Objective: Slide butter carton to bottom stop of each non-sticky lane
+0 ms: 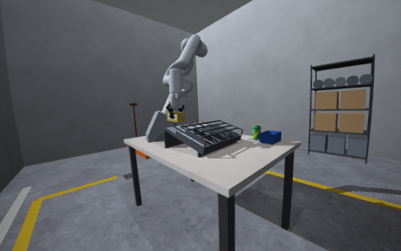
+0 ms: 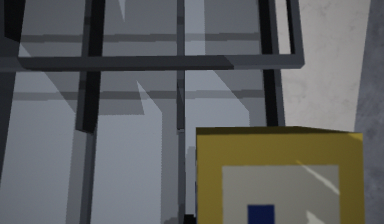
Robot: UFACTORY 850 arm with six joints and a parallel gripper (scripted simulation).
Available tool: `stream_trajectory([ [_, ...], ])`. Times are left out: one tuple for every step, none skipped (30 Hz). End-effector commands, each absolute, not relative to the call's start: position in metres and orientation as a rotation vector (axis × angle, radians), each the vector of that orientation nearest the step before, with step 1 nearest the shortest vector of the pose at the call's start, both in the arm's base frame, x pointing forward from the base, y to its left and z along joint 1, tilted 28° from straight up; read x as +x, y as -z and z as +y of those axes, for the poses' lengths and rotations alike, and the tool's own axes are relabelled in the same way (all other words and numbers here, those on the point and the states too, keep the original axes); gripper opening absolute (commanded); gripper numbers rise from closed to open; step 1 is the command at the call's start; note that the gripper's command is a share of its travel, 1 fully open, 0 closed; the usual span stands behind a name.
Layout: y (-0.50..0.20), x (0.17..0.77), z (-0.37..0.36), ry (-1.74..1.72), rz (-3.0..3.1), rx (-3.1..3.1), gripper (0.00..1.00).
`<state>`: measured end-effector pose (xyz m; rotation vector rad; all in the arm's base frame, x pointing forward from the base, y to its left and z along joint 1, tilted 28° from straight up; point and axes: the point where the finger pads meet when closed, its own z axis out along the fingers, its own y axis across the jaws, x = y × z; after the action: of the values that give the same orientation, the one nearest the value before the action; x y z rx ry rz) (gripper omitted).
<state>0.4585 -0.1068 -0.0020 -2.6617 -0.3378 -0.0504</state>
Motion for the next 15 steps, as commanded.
stream_trajectory([
  [0.0017, 0.4593, -0.1070, 0.040, -0.339, -2.661, 0.00],
  [0.0017, 0.4593, -0.1070, 0.040, -0.339, -2.661, 0.00],
  [0.0017, 0.4593, -0.1070, 0.040, -0.339, -2.661, 0.00],
  [0.0017, 0.4590, -0.1071, -0.092, -0.371, -2.669, 0.00],
  [0.0017, 0.4590, -0.1071, -0.092, -0.371, -2.669, 0.00],
  [0.0017, 0.4590, -0.1071, -0.092, -0.371, -2.669, 0.00],
  [0.0017, 0.4590, -0.1071, -0.092, -0.371, -2.669, 0.00],
  [0.0017, 0.4590, -0.1071, -0.092, -0.371, -2.669, 0.00],
  [0.0017, 0.4590, -0.1071, -0.092, -0.371, -2.669, 0.00],
  [0.0017, 0.4590, -0.1071, -0.092, -0.371, -2.669, 0.00],
  [0.0017, 0.4590, -0.1071, -0.092, -0.371, -2.669, 0.00],
  [0.0017, 0.4590, -0.1071, -0.092, -0.371, -2.669, 0.00],
  [0.0017, 0.4590, -0.1071, -0.092, -0.371, -2.669, 0.00],
  [0.0017, 0.4590, -0.1071, -0.092, -0.371, -2.669, 0.00],
  [0.0017, 0.4590, -0.1071, -0.092, -0.371, -2.669, 0.00],
])
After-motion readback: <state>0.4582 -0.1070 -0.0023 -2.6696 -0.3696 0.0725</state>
